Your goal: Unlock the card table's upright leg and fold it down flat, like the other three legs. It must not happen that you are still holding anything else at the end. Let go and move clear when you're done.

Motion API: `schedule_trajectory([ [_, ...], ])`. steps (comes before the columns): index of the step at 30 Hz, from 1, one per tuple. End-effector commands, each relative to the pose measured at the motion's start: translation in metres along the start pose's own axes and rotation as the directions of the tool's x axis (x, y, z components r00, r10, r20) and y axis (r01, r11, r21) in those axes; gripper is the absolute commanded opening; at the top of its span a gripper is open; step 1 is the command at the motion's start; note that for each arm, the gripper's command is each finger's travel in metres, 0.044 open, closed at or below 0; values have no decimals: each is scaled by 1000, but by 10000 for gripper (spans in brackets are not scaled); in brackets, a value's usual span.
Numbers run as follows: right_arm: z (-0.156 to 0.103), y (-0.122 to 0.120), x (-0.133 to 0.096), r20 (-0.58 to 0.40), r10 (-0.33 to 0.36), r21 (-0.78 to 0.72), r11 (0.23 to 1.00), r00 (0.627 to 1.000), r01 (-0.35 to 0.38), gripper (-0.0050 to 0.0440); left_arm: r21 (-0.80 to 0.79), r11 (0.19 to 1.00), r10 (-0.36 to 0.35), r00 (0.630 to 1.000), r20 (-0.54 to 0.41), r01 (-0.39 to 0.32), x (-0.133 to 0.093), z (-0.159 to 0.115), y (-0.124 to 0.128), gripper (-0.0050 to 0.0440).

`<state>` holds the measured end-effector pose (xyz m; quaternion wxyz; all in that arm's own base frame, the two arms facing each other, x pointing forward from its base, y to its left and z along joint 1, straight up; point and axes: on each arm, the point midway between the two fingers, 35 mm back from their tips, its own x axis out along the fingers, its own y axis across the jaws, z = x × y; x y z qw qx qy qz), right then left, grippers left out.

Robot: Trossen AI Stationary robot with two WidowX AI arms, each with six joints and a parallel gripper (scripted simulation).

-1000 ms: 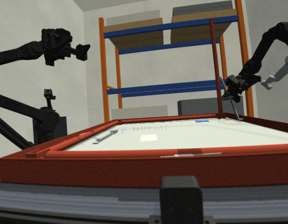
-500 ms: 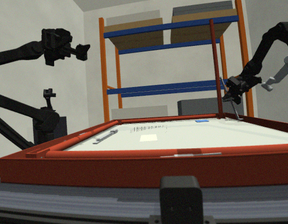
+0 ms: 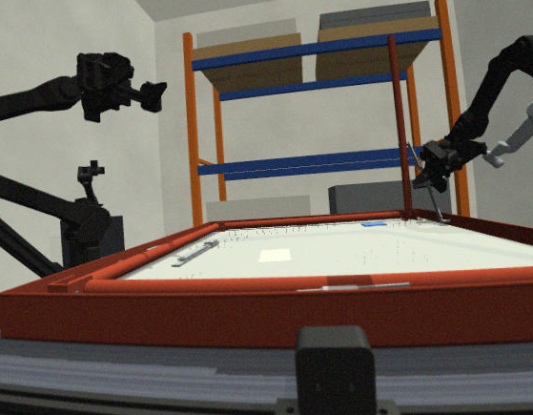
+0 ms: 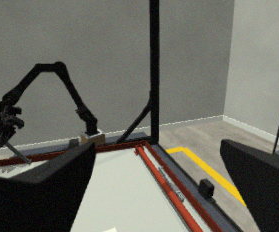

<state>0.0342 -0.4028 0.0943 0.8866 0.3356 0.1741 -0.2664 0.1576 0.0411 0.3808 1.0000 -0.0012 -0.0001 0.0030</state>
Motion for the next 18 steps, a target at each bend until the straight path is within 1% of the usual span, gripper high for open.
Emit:
schedule_trajectory([
  [1, -1, 4, -1, 2, -21, -25, 999, 1000, 21, 0, 2, 1000, -6, 1000, 0, 6, 0, 0, -1, 400],
  [12, -2, 12, -3, 24, -44, -81, 996, 999, 46, 0, 2, 1000, -6, 1000, 0, 6, 0, 0, -1, 400],
  [18, -2, 12, -3, 26, -45, -85, 995, 999, 47, 0, 2, 1000, -6, 1000, 0, 6, 0, 0, -1, 400],
])
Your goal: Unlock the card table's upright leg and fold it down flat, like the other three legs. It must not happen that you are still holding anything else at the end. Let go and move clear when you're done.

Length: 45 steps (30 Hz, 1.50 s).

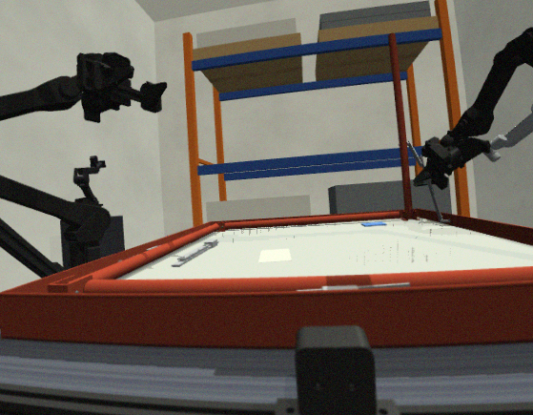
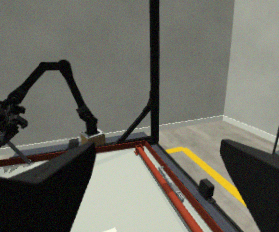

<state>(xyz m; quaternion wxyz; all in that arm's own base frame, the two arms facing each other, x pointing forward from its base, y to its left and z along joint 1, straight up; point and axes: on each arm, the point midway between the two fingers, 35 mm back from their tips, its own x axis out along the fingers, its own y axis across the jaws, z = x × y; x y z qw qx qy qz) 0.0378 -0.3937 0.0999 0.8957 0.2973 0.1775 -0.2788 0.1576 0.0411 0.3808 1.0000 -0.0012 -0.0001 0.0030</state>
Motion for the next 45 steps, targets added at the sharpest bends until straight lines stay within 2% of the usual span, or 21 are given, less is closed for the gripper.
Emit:
schedule_trajectory([
  [1, 0, 1, 0, -2, -13, -14, 1000, 1000, 13, 0, 2, 1000, -6, 1000, 0, 6, 0, 0, -1, 400],
  [45, -6, 30, -8, 87, -94, -217, 970, 992, 111, 0, 2, 1000, -6, 1000, 0, 6, 0, 0, -1, 400],
])
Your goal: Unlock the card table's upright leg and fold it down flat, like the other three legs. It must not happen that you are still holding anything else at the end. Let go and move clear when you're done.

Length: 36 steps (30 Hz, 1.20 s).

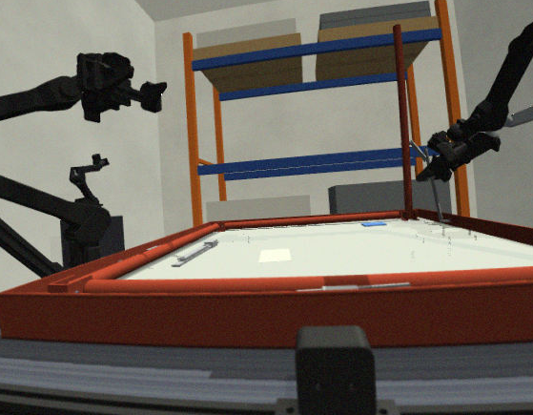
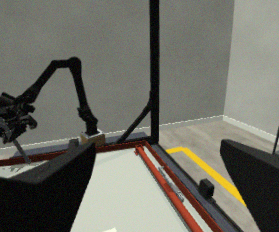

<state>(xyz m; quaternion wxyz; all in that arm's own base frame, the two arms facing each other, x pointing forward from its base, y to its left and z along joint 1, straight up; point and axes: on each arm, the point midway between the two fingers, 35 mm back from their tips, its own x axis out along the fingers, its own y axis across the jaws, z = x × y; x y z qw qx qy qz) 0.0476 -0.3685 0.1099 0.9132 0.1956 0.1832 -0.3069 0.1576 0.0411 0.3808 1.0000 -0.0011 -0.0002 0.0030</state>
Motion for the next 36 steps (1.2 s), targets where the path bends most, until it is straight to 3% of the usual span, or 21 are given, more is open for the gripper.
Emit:
schedule_trajectory([
  [1, 1, 3, -1, 9, -25, -44, 999, 1000, 26, 0, 2, 1000, -6, 1000, 0, 6, 0, 0, -1, 400],
  [36, -4, 27, -8, 84, -92, -213, 971, 992, 108, 0, 2, 1000, -6, 1000, 0, 6, 0, 0, -1, 400],
])
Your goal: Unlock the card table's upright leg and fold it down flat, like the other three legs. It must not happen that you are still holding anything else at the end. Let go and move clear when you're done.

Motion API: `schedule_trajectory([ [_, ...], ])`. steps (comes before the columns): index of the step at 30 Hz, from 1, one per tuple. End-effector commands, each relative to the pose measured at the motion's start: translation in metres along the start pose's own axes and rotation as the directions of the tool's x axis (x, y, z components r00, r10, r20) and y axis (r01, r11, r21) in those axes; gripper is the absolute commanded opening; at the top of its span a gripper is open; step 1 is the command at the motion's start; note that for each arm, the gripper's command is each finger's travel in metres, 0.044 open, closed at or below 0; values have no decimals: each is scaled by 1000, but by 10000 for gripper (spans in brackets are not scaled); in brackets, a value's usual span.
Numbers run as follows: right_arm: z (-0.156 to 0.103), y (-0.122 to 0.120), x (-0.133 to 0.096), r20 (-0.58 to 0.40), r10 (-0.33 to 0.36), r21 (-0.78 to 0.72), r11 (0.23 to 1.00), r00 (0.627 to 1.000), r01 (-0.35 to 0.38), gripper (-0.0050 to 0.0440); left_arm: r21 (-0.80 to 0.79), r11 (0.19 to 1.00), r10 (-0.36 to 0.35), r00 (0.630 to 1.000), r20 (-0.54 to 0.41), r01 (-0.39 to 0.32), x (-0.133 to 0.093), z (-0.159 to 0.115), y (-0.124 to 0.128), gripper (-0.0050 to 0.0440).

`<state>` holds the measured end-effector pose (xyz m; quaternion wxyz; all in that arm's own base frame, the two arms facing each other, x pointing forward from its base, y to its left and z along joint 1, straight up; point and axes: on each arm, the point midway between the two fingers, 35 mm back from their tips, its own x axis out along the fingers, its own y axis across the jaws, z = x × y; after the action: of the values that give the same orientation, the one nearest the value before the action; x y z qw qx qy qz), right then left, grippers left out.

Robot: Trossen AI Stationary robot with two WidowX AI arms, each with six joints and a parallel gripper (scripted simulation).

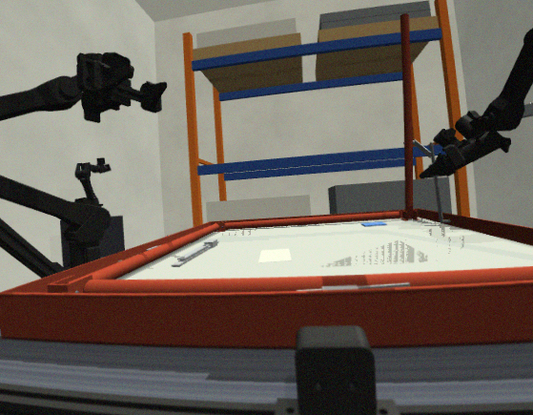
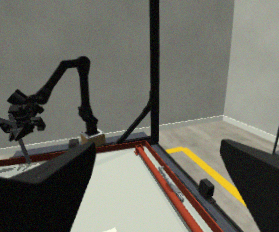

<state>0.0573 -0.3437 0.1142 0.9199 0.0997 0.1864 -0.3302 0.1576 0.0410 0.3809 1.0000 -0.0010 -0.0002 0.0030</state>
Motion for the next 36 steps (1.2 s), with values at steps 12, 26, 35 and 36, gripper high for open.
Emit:
schedule_trajectory([
  [12, -1, 4, -1, 10, -11, -26, 1000, 1000, 11, 144, 2, 1000, -6, 1000, 0, 6, 0, 0, -1, 400],
  [26, -2, 5, -30, 9, -11, -26, 1000, 1000, 11, 290, 2, 1000, -6, 1000, 0, 6, 0, 0, -1, 400],
  [35, -12, -7, -60, 15, -19, -45, 999, 1000, 20, 290, 2, 1000, -6, 1000, 0, 6, 0, 0, -1, 400],
  [36, -13, -11, -65, 20, -26, -62, 998, 999, 27, 290, 2, 1000, -6, 1000, 0, 6, 0, 0, -1, 400],
])
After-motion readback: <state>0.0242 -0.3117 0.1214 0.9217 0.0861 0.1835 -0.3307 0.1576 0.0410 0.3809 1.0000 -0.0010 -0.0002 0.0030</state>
